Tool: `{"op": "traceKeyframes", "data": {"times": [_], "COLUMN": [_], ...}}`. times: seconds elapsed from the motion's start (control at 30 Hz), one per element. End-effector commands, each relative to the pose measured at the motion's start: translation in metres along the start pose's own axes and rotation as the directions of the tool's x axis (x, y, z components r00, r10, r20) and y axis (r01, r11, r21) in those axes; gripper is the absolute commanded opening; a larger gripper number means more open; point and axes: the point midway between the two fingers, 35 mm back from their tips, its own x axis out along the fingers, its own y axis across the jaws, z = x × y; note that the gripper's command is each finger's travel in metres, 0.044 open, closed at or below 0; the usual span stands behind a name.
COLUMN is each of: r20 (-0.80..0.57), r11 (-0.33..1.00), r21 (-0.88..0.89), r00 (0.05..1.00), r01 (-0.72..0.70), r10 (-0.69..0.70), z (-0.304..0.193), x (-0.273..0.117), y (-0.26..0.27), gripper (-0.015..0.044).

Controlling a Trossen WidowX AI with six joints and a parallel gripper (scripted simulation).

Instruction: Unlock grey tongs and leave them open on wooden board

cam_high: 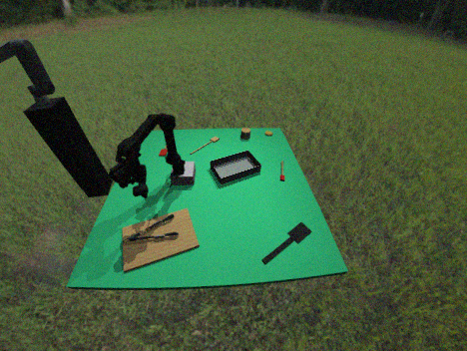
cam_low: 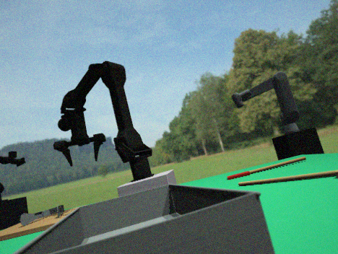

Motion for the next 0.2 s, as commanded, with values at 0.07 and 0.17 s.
{"op": "traceKeyframes", "data": {"times": [0.07,0.17], "r20": [-0.001,-0.001], "r11": [1.000,1.000], "r21": [-0.004,-0.004], "r00": [1.000,1.000], "r01": [0.001,0.001], "r10": [-0.001,-0.001], "z": [-0.0002,-0.0002], "x": [-0.0003,-0.0003], "y": [-0.0003,-0.0003], "gripper": [0.0440,0.0440]}}
